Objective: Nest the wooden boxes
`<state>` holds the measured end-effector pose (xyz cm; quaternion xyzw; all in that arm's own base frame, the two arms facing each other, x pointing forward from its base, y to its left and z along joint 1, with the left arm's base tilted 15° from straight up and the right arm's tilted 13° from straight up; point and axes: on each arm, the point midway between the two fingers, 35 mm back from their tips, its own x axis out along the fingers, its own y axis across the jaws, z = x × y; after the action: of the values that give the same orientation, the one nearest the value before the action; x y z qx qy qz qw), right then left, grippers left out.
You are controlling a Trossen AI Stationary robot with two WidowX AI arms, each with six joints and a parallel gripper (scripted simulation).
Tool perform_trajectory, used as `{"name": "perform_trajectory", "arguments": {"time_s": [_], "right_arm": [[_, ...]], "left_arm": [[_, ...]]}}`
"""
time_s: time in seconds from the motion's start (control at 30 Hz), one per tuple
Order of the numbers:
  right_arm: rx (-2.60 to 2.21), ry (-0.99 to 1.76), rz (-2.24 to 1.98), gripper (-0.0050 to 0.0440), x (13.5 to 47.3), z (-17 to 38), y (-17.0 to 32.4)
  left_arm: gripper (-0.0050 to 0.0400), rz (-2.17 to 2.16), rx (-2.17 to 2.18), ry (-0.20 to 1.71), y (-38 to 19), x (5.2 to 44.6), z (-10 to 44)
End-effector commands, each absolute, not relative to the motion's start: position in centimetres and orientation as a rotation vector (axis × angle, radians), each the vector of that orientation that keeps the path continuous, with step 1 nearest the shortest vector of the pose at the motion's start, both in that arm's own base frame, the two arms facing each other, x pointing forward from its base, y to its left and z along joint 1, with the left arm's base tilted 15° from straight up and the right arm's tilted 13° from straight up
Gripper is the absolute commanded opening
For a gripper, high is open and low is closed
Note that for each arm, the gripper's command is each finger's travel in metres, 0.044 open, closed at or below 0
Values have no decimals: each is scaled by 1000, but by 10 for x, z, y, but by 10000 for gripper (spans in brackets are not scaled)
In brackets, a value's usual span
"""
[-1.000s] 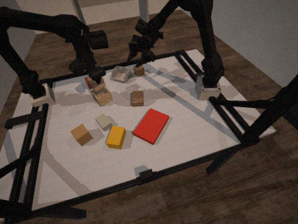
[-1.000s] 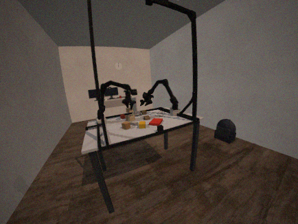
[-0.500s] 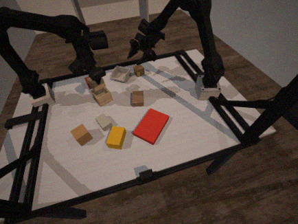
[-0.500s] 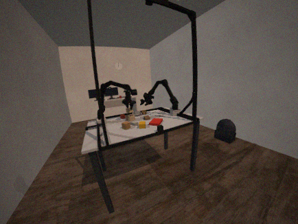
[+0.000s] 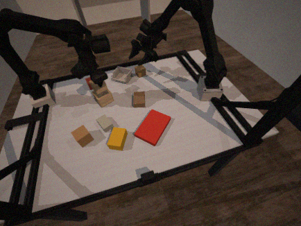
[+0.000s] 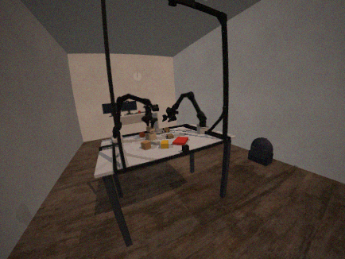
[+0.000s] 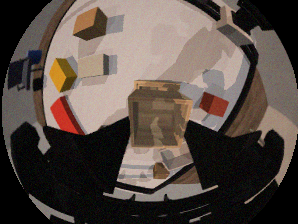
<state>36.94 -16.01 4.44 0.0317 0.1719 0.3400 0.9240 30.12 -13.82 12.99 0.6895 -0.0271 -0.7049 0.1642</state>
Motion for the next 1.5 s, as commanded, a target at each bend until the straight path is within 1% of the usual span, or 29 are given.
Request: {"name": "perform_trajectory", "arguments": {"time_s": [0.0, 0.47, 1.47], "right_arm": [[62, 345, 700, 400, 369, 45, -160], [62, 345, 700, 400, 369, 45, -160], [62, 345, 700, 400, 369, 45, -160]], "left_arm": [[0, -2013, 1958, -68, -139, 300, 122], [0, -2013, 1958, -68, -144, 300, 107], [0, -2013, 1958, -68, -145, 300, 100]]}}
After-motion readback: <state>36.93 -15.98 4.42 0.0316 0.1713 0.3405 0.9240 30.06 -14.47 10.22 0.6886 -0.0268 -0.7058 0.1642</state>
